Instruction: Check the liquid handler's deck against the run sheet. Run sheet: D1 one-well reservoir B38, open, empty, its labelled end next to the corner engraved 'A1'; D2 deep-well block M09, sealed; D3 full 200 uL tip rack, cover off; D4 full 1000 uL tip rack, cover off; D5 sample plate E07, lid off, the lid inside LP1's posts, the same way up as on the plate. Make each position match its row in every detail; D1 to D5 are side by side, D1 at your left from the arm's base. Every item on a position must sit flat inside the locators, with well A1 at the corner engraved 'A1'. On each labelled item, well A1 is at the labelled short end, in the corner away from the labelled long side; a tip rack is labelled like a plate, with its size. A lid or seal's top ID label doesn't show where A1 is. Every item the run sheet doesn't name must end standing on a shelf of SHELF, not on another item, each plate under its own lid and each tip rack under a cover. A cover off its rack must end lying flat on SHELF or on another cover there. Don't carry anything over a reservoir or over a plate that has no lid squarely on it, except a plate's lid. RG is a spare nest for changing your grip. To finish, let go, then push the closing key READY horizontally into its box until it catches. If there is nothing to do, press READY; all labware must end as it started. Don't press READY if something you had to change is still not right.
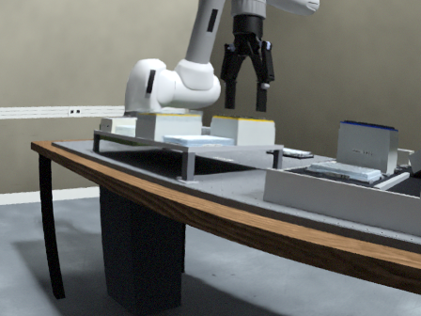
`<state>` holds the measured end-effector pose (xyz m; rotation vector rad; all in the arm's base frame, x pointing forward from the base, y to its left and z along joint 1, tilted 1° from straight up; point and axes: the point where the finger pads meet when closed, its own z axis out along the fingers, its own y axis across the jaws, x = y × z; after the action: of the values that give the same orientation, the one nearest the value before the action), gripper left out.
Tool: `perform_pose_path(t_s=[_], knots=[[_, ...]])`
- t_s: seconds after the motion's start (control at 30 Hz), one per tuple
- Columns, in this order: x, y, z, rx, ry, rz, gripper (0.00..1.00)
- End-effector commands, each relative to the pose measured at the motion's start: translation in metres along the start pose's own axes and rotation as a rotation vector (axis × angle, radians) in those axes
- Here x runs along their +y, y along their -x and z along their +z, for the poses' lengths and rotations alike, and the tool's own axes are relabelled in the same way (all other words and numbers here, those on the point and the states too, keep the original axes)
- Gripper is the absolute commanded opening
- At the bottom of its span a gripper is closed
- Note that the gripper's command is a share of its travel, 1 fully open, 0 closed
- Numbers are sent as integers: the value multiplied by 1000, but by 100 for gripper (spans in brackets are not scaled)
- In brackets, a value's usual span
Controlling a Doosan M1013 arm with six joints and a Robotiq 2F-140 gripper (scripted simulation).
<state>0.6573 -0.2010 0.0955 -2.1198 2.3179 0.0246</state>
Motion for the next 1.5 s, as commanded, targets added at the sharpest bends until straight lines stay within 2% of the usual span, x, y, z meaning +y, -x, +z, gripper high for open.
perform_pose_path(t_s=[0.0, 1.47], knots=[[1, -1, 11, 1, 0, -2, 66], [1, 3, 74, 0, 0, -1, 66]])
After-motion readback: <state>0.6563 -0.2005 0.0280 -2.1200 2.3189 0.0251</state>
